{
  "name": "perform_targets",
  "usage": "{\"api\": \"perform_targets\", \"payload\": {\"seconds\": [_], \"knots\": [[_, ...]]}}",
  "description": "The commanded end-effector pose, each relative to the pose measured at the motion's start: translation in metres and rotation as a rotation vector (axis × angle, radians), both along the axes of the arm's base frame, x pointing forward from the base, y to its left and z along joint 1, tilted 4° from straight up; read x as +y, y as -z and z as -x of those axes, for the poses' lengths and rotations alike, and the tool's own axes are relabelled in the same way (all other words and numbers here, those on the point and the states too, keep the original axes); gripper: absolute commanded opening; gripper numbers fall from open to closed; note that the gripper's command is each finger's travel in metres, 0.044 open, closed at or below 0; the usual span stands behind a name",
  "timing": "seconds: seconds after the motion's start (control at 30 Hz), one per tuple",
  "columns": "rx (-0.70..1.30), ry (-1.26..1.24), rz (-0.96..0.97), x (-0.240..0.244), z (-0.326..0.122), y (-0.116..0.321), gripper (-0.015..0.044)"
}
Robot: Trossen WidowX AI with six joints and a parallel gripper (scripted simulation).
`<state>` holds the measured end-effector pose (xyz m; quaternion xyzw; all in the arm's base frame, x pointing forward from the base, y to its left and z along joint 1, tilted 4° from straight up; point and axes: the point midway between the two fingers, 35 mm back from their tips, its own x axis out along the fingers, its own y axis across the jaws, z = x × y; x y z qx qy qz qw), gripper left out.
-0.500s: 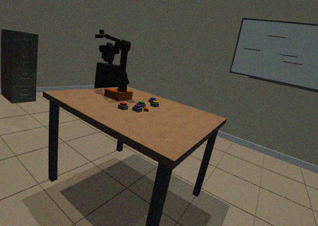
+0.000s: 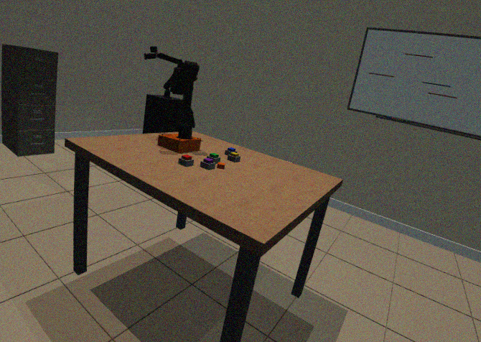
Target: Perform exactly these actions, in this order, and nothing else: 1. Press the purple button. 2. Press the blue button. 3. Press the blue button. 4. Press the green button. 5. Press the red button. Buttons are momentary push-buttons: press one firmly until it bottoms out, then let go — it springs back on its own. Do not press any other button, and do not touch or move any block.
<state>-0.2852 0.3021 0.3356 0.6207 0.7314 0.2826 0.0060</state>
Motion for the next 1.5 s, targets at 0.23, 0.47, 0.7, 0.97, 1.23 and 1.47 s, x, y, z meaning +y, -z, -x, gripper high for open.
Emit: {"api": "perform_targets", "payload": {"seconds": [0.23, 0.47, 0.7, 0.97, 1.23, 1.47], "knots": [[-0.625, 0.427, 0.15, 0.117, -0.126, 0.044, 0.04], [-0.992, 0.614, 0.361, 0.156, -0.238, 0.076, 0.04], [-1.309, 0.699, 0.645, 0.156, -0.36, 0.11, 0.04], [-1.575, 0.648, 1.024, 0.108, -0.491, 0.148, 0.04], [-1.704, 0.439, 1.394, 0.015, -0.593, 0.184, 0.04], [-1.693, 0.162, 1.644, -0.088, -0.647, 0.21, 0.04]]}}
